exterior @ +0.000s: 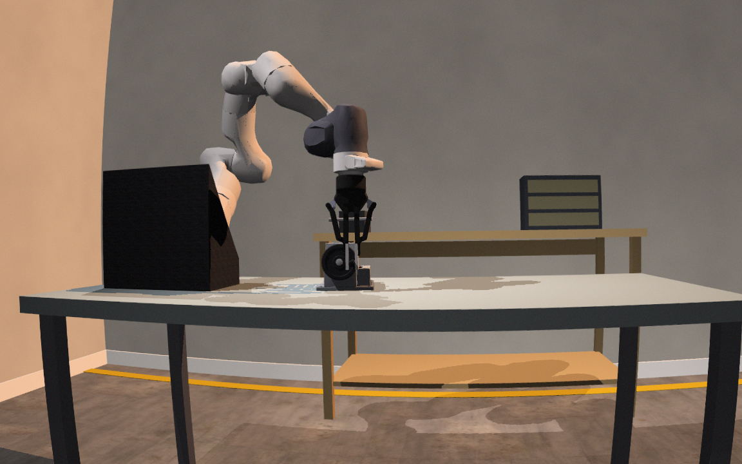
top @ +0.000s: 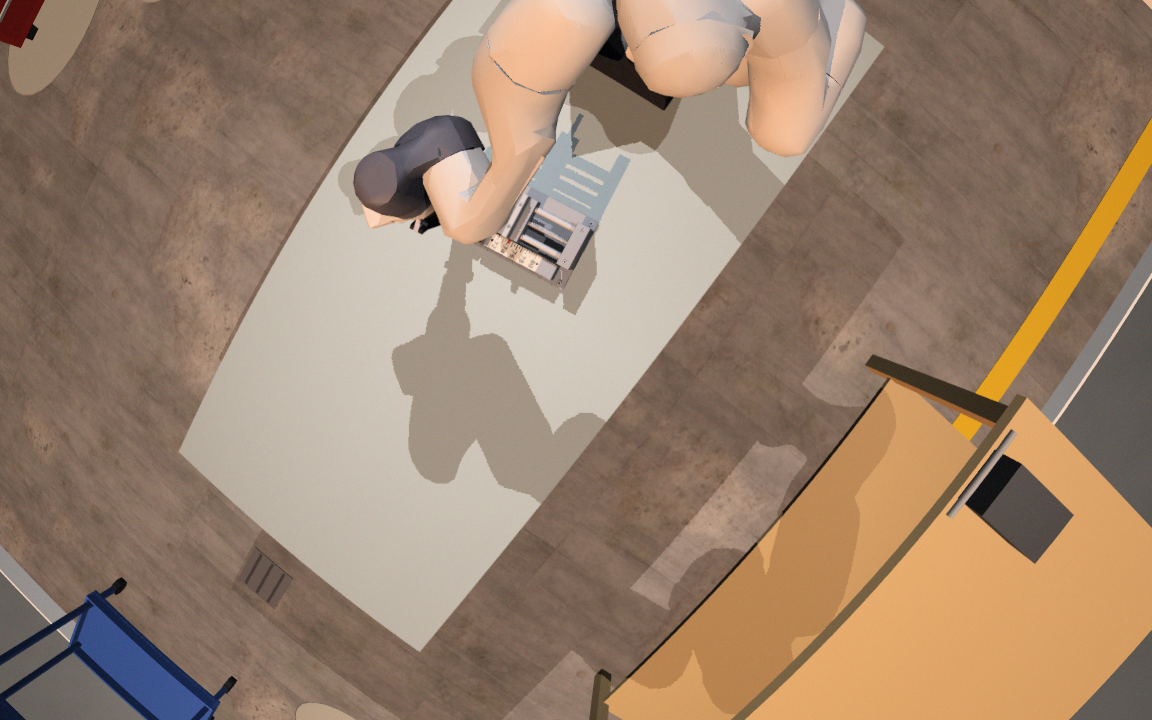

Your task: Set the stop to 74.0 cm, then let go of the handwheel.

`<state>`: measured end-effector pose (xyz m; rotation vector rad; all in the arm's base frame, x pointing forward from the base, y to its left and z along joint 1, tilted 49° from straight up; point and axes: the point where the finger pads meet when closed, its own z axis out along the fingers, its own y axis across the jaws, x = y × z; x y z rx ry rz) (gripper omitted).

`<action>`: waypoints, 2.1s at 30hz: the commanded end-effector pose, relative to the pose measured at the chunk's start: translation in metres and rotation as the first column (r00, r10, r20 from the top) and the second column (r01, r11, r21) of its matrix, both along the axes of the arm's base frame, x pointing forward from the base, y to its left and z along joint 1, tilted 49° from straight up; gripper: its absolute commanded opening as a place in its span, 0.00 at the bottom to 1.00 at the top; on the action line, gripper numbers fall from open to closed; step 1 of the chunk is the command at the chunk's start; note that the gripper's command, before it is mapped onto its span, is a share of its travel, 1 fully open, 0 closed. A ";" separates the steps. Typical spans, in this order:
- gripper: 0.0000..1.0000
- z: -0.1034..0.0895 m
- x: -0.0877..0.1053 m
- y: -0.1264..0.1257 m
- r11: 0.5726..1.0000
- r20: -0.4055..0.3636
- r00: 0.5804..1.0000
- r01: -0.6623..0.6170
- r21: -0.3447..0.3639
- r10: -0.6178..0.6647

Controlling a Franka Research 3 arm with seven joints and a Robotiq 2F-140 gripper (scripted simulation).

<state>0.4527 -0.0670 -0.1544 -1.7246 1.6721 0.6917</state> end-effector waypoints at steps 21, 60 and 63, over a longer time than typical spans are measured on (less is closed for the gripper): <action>0.04 0.002 0.000 -0.003 1.000 -0.003 1.000 0.002 0.003 -0.002; 0.04 0.013 -0.008 -0.015 1.000 -0.003 1.000 0.002 0.003 -0.002; 0.04 0.015 -0.010 -0.017 1.000 -0.003 1.000 0.002 0.003 -0.002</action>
